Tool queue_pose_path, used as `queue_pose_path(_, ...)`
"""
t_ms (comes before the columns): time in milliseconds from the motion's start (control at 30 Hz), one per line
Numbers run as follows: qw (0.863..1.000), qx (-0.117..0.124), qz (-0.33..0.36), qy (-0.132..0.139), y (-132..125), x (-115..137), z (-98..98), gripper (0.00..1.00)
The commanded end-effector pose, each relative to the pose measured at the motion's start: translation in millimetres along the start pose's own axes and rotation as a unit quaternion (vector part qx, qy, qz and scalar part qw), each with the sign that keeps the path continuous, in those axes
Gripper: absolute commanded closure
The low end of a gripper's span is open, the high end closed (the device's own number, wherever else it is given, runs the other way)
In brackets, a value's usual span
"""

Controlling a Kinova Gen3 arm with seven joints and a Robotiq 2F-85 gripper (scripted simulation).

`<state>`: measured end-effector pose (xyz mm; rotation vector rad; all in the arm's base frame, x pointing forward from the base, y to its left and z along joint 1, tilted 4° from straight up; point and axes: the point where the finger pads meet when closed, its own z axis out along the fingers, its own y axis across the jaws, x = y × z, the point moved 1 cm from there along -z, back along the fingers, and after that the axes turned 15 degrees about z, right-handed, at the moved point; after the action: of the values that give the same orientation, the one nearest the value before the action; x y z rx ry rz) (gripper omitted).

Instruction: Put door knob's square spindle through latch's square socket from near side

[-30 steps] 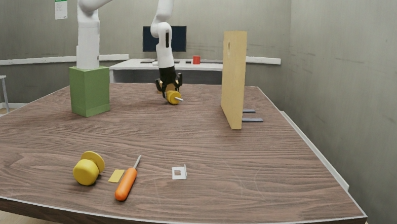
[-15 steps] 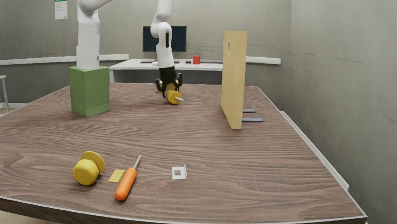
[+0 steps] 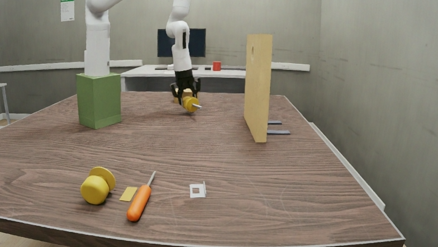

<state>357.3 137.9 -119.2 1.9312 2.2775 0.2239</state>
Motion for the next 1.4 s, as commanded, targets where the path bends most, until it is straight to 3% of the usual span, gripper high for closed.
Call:
queue_pose_path(0, 1.0, -0.005, 0.0, 0.002, 5.8, 2.3, -11.9, 0.37)
queue_pose_path(500, 1.0, -0.005, 0.0, 0.002, 7.3, 2.6, -21.3, 0.37)
queue_pose_path(900, 1.0, -0.005, 0.0, 0.002, 11.7, 3.7, -48.4, 0.37)
queue_pose_path(1367, 1.0, -0.005, 0.0, 0.002, 12.5, 3.9, -53.6, 0.37)
